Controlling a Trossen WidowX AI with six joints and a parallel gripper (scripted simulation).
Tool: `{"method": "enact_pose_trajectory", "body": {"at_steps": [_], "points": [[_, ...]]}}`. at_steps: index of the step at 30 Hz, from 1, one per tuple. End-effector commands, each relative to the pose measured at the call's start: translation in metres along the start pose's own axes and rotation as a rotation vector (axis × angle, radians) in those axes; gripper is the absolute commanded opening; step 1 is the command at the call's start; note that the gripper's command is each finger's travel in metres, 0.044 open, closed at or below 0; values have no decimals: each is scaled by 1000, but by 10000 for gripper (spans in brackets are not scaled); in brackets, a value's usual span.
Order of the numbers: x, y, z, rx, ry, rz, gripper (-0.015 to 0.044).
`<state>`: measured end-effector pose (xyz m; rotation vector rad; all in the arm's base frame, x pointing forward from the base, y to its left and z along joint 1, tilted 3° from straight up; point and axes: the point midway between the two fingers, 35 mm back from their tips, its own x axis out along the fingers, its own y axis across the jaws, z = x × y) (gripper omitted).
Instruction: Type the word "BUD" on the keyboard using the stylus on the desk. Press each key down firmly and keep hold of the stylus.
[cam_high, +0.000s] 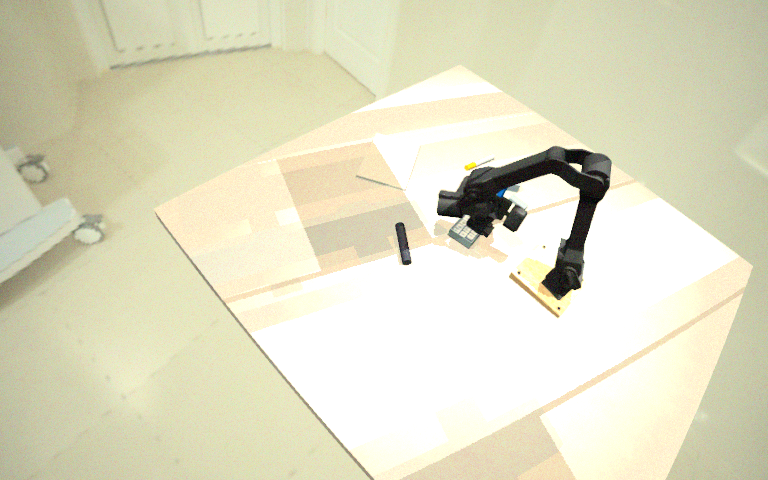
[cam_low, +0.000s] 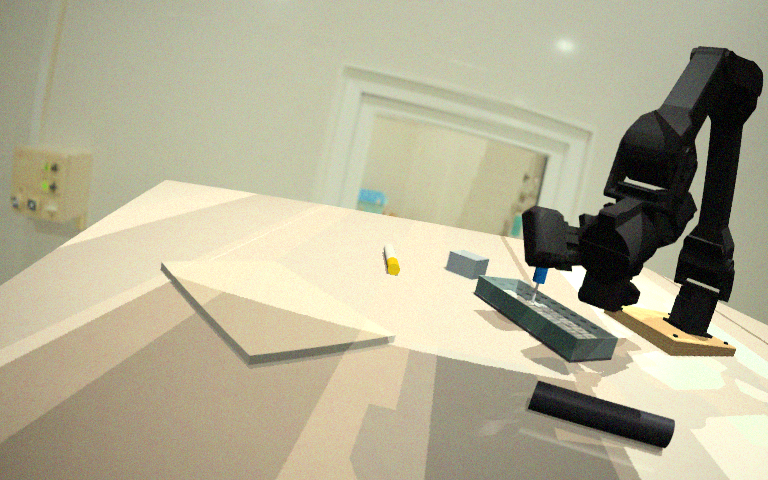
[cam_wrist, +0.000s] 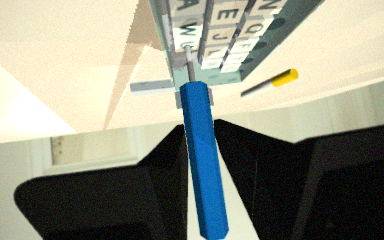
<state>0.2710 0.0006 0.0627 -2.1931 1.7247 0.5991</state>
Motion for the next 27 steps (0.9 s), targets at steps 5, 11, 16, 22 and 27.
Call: {"method": "enact_pose_trajectory", "body": {"at_steps": [5, 11, 16, 22, 27], "points": [[-16, -1, -28, -2, 1, -2, 81], [-18, -1, -32, -2, 1, -2, 81], [-23, 0, -28, -20, -3, -33, 71], [-47, 2, -22, -100, -10, -170, 31], [-66, 6, -16, -167, -12, -284, 0]]}}
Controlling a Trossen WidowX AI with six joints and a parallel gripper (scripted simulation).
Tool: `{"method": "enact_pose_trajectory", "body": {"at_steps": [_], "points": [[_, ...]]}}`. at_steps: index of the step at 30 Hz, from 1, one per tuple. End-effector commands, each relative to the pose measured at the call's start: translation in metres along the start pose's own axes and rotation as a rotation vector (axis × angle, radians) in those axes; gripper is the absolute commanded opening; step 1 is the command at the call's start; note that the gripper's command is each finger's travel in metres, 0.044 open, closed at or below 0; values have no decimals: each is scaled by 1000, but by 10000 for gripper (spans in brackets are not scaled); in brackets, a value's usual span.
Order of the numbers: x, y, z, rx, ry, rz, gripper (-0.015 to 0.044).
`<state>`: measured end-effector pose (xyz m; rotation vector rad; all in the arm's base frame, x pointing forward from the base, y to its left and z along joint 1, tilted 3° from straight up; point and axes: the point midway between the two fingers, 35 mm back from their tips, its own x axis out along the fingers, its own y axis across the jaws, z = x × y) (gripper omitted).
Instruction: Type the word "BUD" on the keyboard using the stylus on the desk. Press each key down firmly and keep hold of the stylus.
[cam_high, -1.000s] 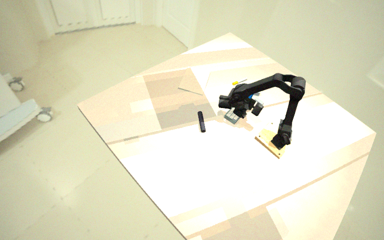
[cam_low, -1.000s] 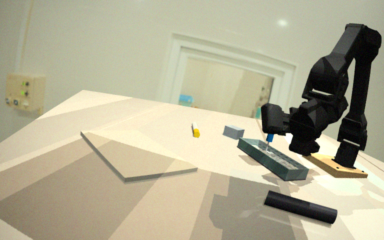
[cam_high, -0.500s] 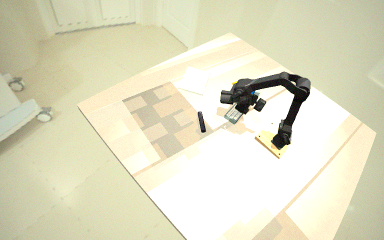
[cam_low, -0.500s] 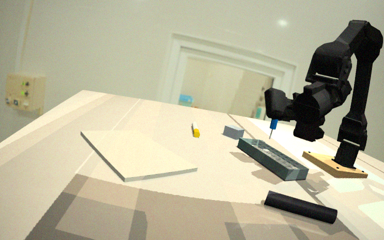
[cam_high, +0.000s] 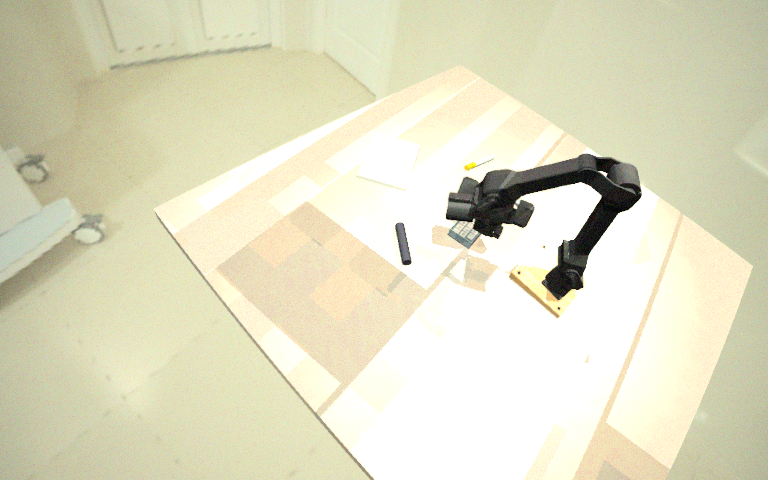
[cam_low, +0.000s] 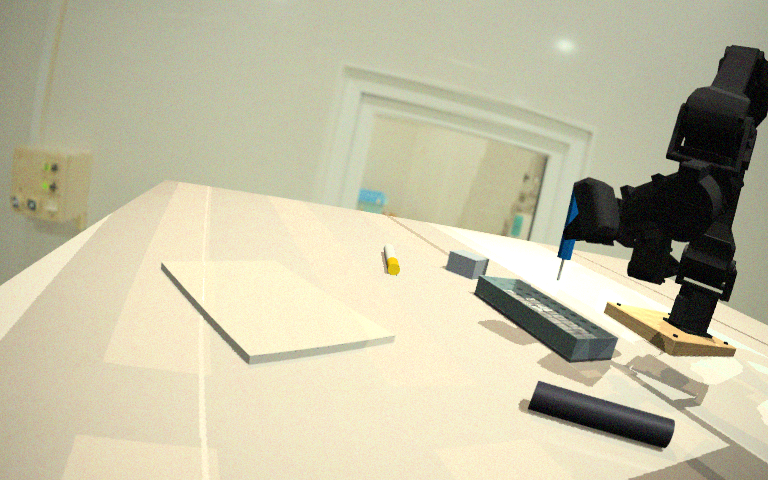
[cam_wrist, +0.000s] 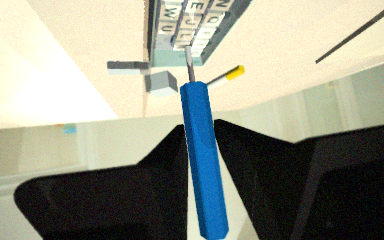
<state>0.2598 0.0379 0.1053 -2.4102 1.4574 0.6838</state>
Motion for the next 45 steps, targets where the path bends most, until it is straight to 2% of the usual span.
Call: {"method": "enact_pose_trajectory", "body": {"at_steps": [1, 8, 37, 40, 45], "points": [[-16, 0, 3, -56, 4, -95, 0], [-39, 1, 11, -141, 8, -238, 0], [-21, 3, 41, -144, 8, -241, 0], [-21, 2, 42, -144, 8, -241, 79], [-21, 1, 44, -144, 8, -241, 81]]}}
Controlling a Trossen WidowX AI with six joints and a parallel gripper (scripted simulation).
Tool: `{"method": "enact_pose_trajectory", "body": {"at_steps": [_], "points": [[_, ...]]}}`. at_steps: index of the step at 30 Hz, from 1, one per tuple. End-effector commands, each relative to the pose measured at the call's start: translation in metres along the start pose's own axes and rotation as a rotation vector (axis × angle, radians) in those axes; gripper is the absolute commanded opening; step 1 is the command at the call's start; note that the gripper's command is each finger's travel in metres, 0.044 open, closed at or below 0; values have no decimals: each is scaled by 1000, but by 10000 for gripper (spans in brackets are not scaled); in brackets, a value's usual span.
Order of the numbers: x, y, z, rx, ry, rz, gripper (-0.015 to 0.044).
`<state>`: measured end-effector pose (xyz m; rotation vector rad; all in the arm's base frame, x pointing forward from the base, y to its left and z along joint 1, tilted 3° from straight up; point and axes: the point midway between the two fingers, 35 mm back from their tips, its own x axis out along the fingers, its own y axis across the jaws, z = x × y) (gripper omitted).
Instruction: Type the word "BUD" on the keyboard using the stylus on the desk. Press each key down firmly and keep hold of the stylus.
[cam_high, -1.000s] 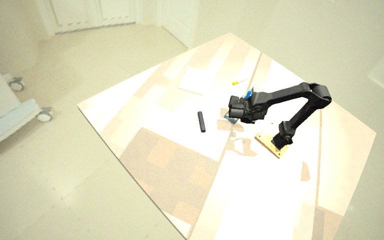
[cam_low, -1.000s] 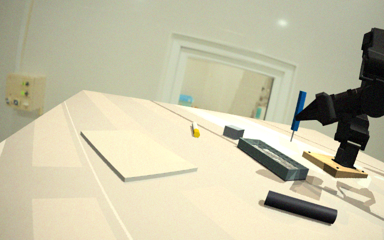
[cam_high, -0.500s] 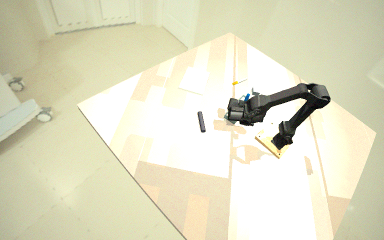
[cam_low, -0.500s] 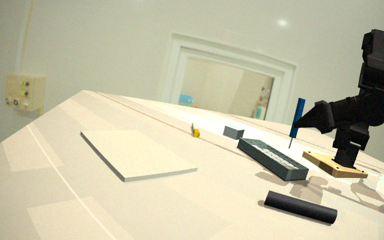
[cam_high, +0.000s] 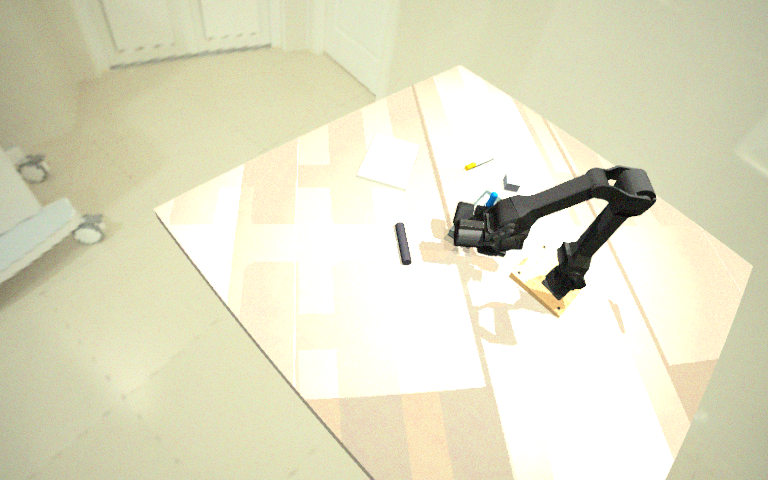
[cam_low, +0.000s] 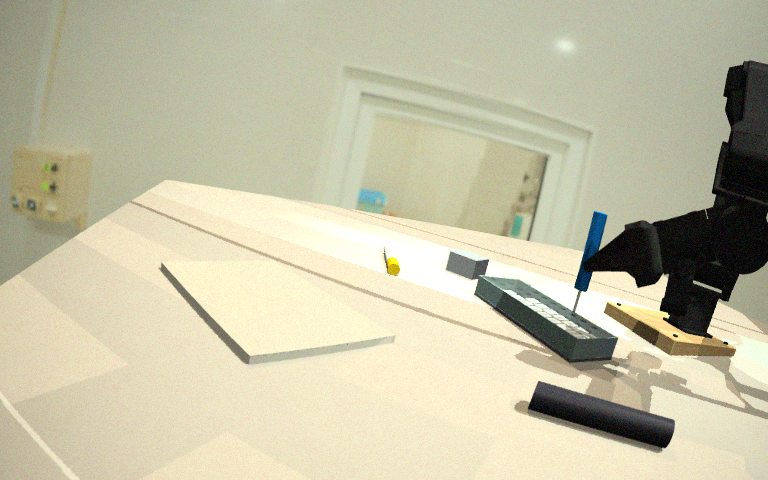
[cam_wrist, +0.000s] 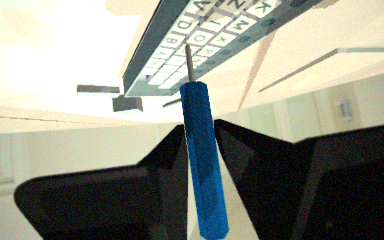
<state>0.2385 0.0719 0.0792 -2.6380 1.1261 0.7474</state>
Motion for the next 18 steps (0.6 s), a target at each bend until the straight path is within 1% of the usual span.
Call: {"method": "enact_pose_trajectory", "body": {"at_steps": [1, 18], "points": [[1, -1, 1, -2, 4, 1, 81], [6, -1, 10, -2, 4, 1, 81]]}}
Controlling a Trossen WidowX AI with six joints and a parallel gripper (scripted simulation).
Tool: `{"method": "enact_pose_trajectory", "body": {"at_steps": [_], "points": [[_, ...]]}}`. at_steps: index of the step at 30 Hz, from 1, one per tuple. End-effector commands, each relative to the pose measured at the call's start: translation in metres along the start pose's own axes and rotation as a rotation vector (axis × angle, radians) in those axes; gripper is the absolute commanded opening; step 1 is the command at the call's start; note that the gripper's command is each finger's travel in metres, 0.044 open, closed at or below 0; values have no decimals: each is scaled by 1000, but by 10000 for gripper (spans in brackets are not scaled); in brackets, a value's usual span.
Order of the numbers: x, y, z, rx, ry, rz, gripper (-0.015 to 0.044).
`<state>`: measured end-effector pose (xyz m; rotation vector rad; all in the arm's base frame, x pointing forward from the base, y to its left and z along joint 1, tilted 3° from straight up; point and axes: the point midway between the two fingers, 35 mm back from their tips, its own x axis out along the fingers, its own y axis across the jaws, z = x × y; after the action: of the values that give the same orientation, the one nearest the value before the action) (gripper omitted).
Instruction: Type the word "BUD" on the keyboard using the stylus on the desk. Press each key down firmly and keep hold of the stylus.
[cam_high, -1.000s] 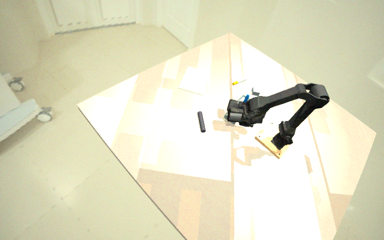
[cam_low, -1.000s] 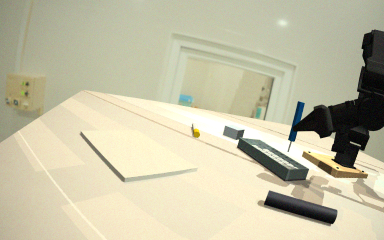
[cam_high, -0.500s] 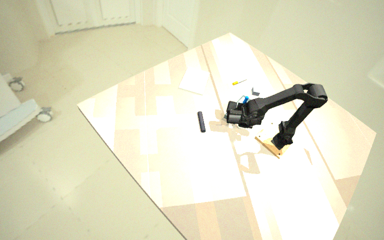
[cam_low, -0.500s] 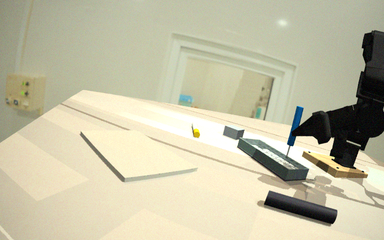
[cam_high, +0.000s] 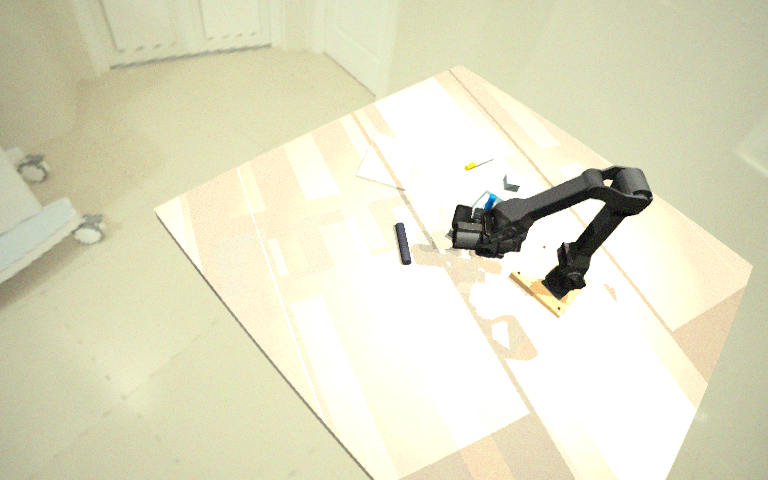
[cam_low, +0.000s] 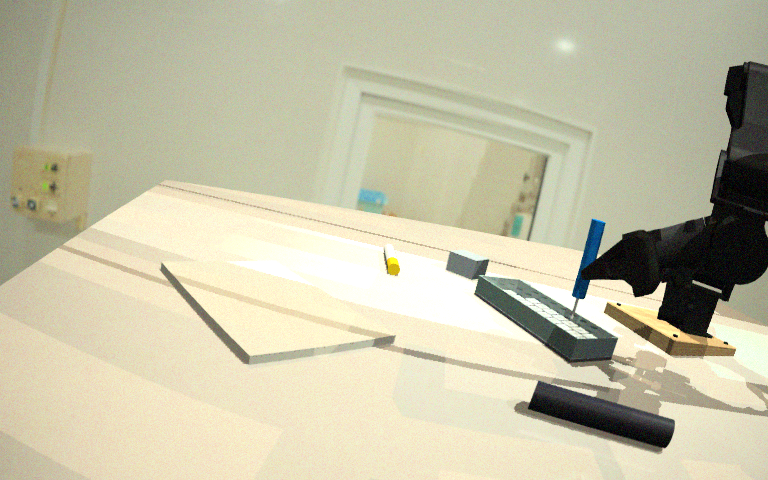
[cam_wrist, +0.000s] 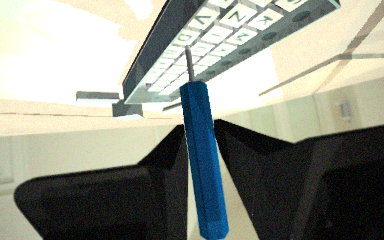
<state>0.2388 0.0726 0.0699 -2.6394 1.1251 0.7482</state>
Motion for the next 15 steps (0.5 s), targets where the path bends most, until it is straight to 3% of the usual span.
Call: {"method": "enact_pose_trajectory", "body": {"at_steps": [1, 15], "points": [[1, 0, 2, 0, 4, 1, 81], [4, 0, 7, 0, 4, 1, 81]]}}
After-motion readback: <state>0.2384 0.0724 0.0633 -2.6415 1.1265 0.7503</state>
